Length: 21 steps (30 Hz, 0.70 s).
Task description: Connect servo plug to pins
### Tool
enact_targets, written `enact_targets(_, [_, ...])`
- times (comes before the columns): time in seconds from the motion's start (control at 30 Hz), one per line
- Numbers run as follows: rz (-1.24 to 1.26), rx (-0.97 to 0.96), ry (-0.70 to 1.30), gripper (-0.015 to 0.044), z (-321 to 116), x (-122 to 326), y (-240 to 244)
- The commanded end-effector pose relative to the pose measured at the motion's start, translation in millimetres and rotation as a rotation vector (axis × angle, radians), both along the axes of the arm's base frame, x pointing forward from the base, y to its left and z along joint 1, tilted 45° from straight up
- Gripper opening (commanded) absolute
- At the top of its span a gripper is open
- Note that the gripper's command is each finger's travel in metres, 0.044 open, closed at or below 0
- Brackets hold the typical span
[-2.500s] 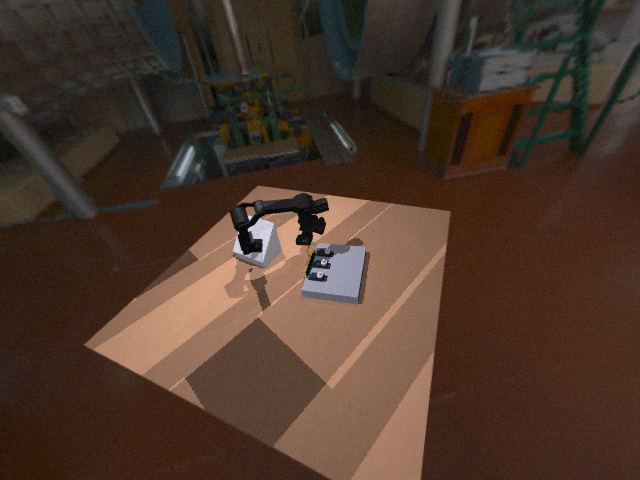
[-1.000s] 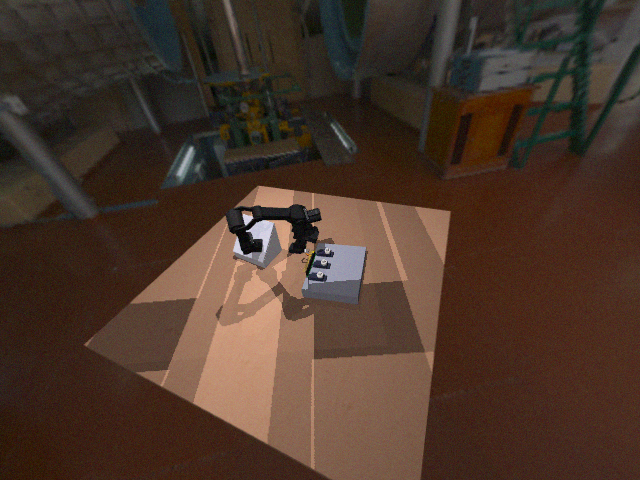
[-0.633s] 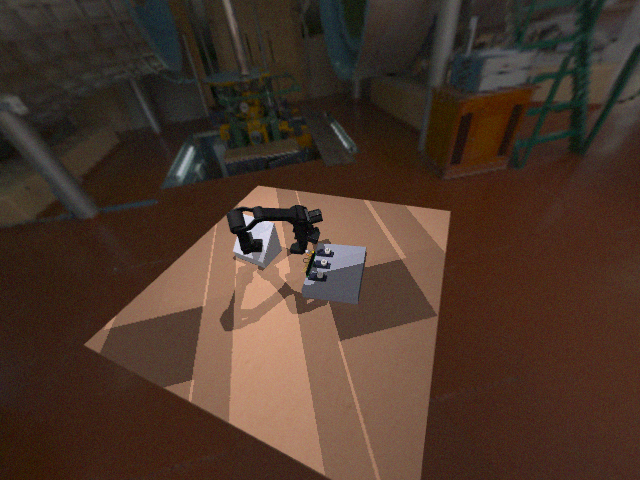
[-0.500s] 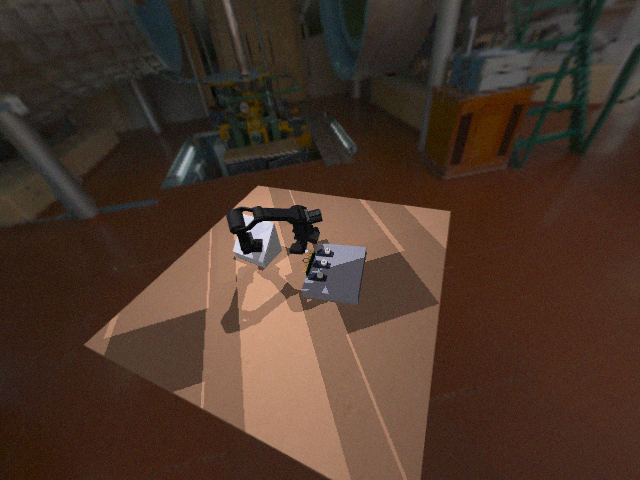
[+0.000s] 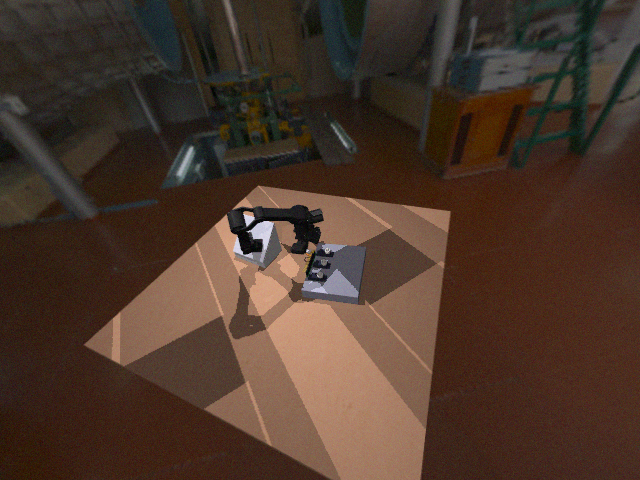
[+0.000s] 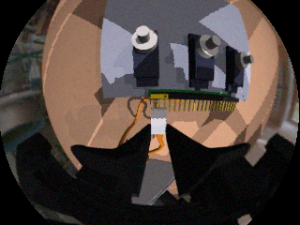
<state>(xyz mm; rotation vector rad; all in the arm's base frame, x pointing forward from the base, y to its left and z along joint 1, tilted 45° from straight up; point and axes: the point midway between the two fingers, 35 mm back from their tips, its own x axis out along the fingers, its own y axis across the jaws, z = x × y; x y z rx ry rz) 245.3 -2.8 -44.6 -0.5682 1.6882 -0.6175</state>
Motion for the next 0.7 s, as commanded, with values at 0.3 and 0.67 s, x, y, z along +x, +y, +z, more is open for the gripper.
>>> enact_targets(0.3, [0.005, -0.003, 0.008, 0.0000, -2.9, 7.7, -0.2])
enact_targets(0.67, [0.005, -0.004, 0.008, 0.0053, -3.4, 11.4, -2.8])
